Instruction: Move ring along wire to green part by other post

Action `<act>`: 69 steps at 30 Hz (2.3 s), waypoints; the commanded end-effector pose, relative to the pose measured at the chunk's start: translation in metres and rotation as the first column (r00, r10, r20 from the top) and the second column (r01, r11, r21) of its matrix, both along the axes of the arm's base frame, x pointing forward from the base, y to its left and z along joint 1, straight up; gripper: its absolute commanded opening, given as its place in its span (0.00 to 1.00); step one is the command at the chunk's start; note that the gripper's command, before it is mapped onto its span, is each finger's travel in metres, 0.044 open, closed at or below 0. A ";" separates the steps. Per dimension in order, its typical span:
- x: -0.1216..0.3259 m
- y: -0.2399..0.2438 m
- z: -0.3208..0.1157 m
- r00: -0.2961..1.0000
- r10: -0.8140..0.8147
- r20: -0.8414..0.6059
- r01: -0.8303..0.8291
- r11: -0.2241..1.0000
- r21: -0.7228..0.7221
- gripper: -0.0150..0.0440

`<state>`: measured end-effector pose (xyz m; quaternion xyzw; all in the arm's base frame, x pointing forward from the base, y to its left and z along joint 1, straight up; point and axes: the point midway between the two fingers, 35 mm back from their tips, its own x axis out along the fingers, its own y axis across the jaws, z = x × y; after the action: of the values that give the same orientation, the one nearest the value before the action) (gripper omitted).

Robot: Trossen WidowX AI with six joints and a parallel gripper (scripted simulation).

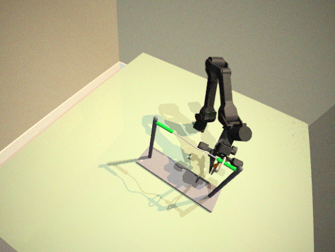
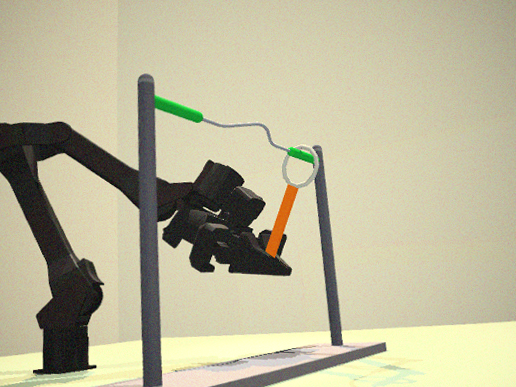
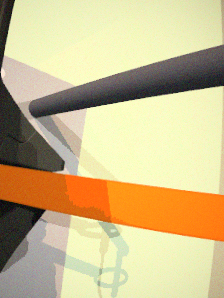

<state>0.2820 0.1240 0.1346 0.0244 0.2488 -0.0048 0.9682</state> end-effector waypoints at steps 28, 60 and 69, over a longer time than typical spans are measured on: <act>-0.044 0.000 0.023 1.000 -0.007 -0.003 0.007 1.000 0.003 0.53; -0.087 -0.002 0.047 1.000 0.004 -0.003 -0.004 1.000 -0.002 1.00; -0.087 -0.002 0.047 1.000 0.004 -0.003 -0.004 1.000 -0.002 1.00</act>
<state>0.1946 0.1231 0.1795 0.0183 0.2536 -0.0009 0.9671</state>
